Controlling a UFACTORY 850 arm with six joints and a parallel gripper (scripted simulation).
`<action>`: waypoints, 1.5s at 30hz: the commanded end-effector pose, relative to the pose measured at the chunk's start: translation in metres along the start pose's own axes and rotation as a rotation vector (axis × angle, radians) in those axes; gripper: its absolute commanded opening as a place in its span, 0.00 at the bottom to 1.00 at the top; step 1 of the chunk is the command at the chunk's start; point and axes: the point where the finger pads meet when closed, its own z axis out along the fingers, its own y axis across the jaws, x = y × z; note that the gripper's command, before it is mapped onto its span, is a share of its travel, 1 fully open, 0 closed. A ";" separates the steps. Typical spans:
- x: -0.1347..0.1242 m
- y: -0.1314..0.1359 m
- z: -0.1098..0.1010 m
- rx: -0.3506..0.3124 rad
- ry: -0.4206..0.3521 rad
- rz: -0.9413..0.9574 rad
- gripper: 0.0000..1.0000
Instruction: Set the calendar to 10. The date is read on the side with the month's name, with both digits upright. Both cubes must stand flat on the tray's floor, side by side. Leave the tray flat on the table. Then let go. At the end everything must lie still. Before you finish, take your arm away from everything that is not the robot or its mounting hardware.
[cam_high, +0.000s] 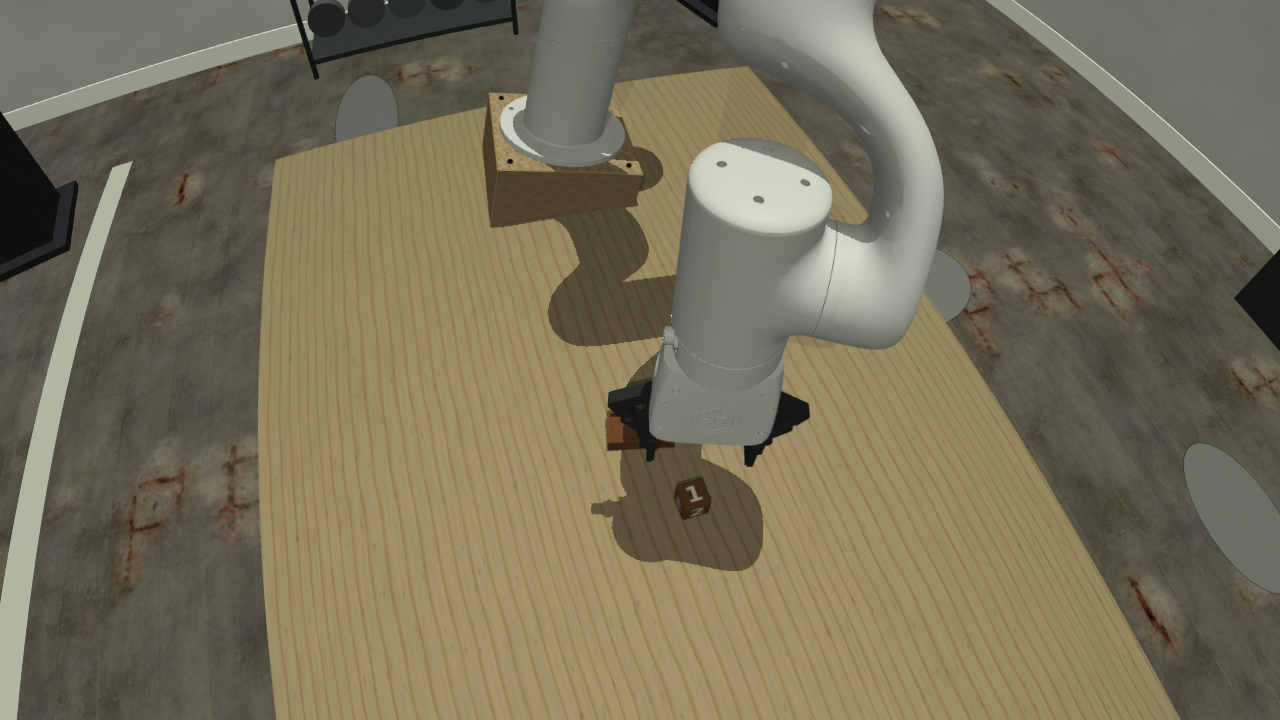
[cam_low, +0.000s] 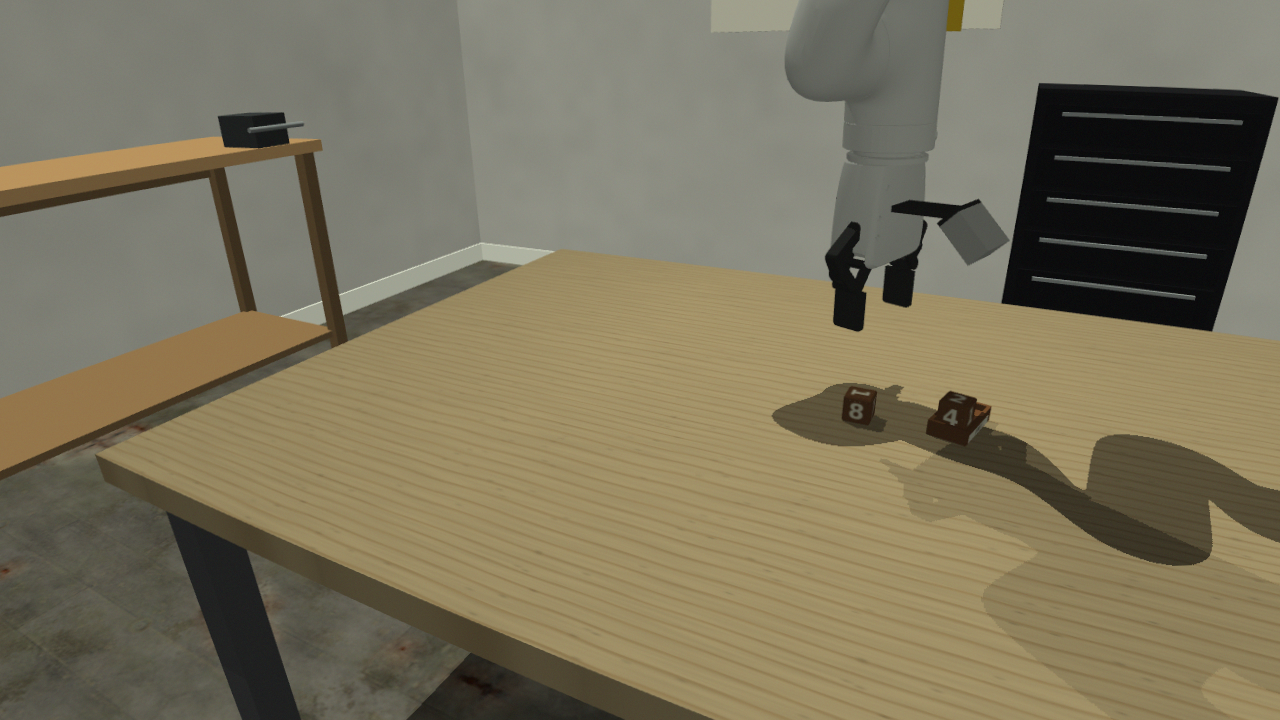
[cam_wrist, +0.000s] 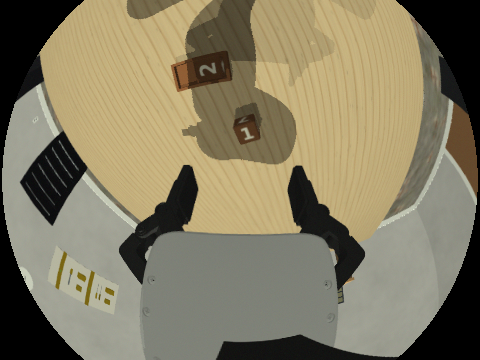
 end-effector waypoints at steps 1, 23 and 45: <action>-0.001 0.000 0.001 -0.025 -0.009 -0.145 1.00; -0.002 0.001 0.008 -0.021 -0.016 -0.810 1.00; -0.003 0.002 0.015 -0.016 -0.023 -1.409 1.00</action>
